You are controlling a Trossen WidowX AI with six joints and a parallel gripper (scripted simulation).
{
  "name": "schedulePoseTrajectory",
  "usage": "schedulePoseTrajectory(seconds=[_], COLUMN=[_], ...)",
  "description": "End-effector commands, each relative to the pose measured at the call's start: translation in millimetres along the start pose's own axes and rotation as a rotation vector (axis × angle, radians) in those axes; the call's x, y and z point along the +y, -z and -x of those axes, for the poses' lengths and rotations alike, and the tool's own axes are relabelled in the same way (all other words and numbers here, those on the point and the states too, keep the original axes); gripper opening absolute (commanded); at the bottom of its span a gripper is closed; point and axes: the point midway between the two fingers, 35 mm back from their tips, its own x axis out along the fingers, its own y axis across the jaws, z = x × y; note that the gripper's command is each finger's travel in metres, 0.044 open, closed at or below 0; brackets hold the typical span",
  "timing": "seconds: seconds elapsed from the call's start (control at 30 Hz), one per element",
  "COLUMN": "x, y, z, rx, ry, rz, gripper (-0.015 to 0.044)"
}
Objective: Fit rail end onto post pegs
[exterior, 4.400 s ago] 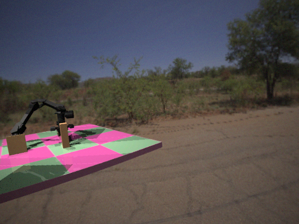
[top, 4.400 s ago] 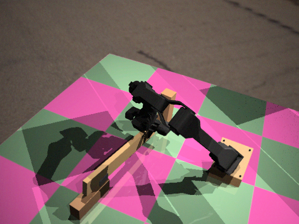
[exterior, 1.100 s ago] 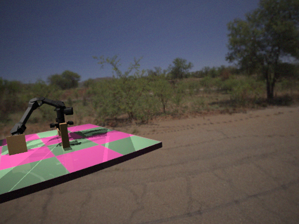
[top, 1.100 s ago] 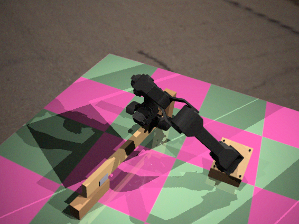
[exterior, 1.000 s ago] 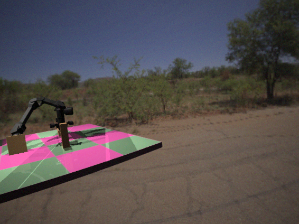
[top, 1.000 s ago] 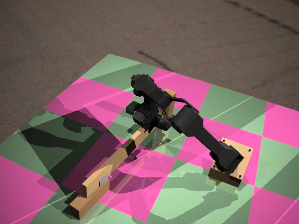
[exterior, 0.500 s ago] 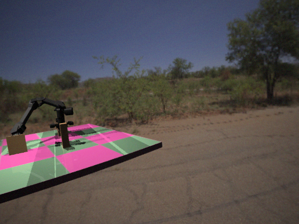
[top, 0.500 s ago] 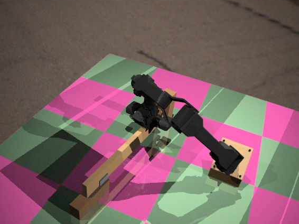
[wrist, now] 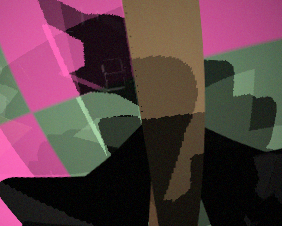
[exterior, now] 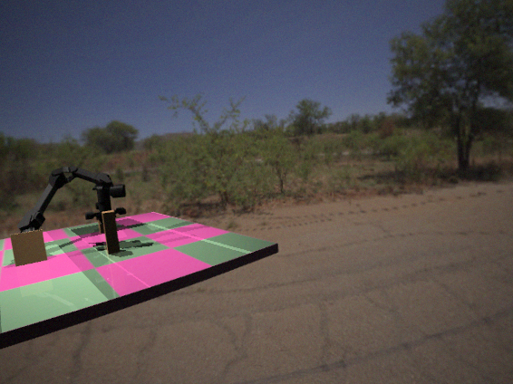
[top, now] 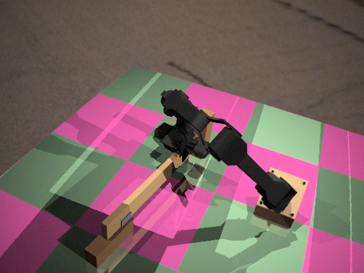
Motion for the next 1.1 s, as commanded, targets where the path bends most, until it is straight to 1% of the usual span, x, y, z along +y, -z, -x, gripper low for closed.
schedulePoseTrajectory(seconds=[0.0,1.07], x=[-1.1,-2.5], y=[2.5,12.3], z=[3.1,3.0], rx=[0.000,0.001], ry=[0.008,0.008], rz=[0.002,0.002], gripper=[0.0000,0.0000])
